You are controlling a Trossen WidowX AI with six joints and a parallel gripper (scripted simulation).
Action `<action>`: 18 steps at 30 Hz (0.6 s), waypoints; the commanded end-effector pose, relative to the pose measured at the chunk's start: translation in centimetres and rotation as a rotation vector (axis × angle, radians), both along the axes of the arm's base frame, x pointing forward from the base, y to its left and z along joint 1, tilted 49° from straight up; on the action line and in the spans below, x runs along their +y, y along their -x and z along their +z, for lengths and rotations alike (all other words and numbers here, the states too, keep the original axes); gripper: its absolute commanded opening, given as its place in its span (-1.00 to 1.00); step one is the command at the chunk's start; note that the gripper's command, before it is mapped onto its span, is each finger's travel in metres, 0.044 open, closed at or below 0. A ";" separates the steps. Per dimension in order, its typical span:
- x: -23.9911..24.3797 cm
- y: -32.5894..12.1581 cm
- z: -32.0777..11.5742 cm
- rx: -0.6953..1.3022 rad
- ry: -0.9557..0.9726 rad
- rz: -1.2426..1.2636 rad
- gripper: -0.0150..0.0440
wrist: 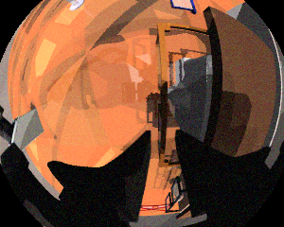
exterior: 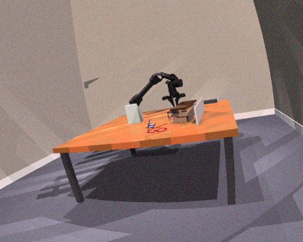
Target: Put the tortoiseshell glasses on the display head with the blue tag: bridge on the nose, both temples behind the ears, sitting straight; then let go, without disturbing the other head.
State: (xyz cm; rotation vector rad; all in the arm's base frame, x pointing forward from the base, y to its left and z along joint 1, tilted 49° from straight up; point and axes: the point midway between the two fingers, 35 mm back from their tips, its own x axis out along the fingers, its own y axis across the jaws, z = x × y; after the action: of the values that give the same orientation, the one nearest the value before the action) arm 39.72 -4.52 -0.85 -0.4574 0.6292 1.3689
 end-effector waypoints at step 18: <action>-1.2 4.8 1.7 0.007 0.007 0.007 -0.13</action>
State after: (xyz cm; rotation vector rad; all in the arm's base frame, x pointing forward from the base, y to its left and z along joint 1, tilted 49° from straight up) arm 35.97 -5.69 0.68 -0.4569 0.6350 1.3687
